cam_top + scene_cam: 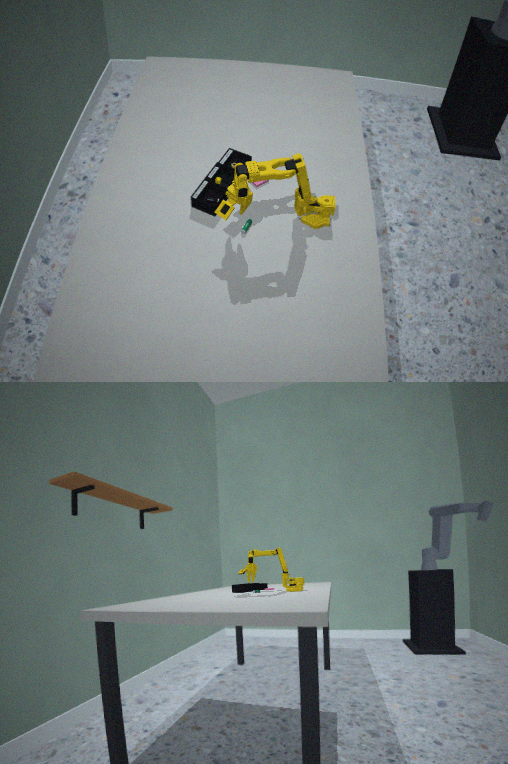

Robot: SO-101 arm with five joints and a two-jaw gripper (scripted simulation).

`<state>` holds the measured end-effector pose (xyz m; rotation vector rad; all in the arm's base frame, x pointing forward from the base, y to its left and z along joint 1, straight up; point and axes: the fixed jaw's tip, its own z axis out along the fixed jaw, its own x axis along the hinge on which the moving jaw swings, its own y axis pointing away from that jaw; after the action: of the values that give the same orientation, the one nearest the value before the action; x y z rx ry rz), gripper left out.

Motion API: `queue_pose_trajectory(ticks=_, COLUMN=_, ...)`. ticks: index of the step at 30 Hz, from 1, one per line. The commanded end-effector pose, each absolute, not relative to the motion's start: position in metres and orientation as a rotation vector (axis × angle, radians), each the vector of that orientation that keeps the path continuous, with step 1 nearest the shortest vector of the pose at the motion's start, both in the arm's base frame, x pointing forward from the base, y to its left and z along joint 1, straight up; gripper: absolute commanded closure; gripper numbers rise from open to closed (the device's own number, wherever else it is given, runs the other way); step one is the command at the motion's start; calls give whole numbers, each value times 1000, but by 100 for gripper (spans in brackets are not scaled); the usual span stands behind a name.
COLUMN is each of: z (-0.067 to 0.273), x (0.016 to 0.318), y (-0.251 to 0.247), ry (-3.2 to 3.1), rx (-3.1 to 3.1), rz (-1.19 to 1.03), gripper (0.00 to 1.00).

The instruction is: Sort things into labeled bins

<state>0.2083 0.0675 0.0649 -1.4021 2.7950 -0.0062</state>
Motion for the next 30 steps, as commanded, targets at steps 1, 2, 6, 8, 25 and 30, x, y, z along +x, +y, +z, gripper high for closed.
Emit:
queue_pose_trajectory(ticks=1, z=76, x=198, y=76, ry=2599, rx=-1550, rz=-35, gripper=79)
queue_pose_trajectory(ticks=2, z=75, x=195, y=77, ry=2583, rx=-1588, rz=-34, gripper=79)
queue_pose_trajectory(ticks=6, z=73, x=189, y=79, ry=2546, rx=-1669, rz=-32, gripper=79)
queue_pose_trajectory(ticks=8, z=73, x=187, y=79, ry=2537, rx=-1686, rz=-31, gripper=79)
queue_pose_trajectory(ticks=25, z=72, x=184, y=80, ry=2521, rx=-1719, rz=-30, gripper=79)
queue_pose_trajectory(ticks=30, z=72, x=184, y=80, ry=2521, rx=-1719, rz=-30, gripper=79)
